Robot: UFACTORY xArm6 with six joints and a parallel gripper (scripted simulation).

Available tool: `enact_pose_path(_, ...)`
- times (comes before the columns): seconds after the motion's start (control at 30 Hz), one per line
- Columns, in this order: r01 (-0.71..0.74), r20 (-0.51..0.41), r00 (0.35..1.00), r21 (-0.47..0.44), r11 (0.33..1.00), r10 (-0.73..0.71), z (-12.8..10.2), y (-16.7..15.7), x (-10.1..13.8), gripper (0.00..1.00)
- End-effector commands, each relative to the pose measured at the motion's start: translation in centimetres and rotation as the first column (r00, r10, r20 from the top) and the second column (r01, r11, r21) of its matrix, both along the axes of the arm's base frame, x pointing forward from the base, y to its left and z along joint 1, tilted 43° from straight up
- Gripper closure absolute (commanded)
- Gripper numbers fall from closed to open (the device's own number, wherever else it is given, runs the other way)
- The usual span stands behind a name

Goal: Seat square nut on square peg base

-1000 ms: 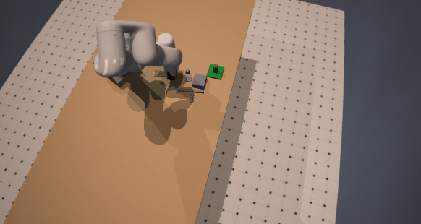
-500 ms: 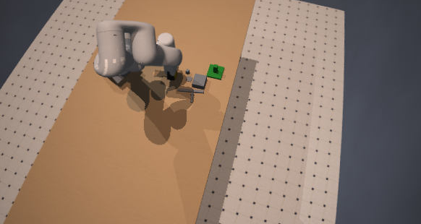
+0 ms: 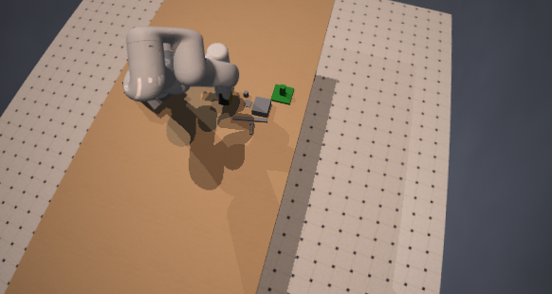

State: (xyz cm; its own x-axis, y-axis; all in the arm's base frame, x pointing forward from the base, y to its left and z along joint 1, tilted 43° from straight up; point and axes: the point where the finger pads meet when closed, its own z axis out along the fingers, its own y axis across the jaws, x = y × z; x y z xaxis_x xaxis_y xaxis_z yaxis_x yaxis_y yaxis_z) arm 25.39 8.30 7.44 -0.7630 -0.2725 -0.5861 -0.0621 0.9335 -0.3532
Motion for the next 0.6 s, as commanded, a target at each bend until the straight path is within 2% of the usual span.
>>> enact_pose_path(0.0,0.001,0.000,1.000,0.004,1.000,-0.001,0.03,0.07,0.01,1.00)
enact_pose_path(0.57,0.015,-0.003,1.000,0.020,1.000,-0.015,-0.06,0.24,-0.12,1.00)
